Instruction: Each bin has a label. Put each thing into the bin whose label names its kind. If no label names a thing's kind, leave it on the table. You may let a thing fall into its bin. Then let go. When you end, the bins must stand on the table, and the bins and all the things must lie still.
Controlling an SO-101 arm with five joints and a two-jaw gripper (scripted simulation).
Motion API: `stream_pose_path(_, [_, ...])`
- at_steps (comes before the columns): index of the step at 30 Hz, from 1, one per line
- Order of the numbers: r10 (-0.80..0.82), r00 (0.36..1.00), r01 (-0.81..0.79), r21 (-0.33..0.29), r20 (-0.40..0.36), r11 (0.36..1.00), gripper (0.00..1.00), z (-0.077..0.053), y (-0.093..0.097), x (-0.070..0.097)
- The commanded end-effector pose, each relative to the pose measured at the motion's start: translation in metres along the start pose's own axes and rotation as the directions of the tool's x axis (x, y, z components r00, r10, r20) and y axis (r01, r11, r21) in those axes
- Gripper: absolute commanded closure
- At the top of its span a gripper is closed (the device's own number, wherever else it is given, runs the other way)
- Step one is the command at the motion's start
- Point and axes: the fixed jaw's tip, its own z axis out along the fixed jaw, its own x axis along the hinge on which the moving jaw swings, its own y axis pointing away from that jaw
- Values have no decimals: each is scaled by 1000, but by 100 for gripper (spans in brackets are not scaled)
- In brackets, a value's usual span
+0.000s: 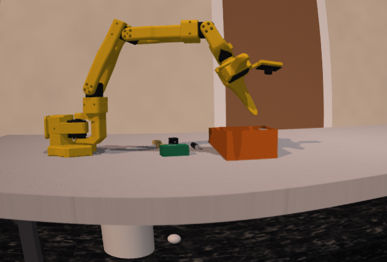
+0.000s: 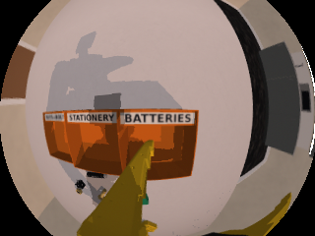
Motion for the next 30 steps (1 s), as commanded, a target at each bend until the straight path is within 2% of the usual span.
stream_pose_path(1, [-1,998,0,19,62,1000,0,-10,-5,-12])
stream_pose_path(25, [-1,998,0,19,62,1000,0,-10,-5,-12])
stream_pose_path(30, [4,998,-5,10,61,1000,0,-10,-1,-13])
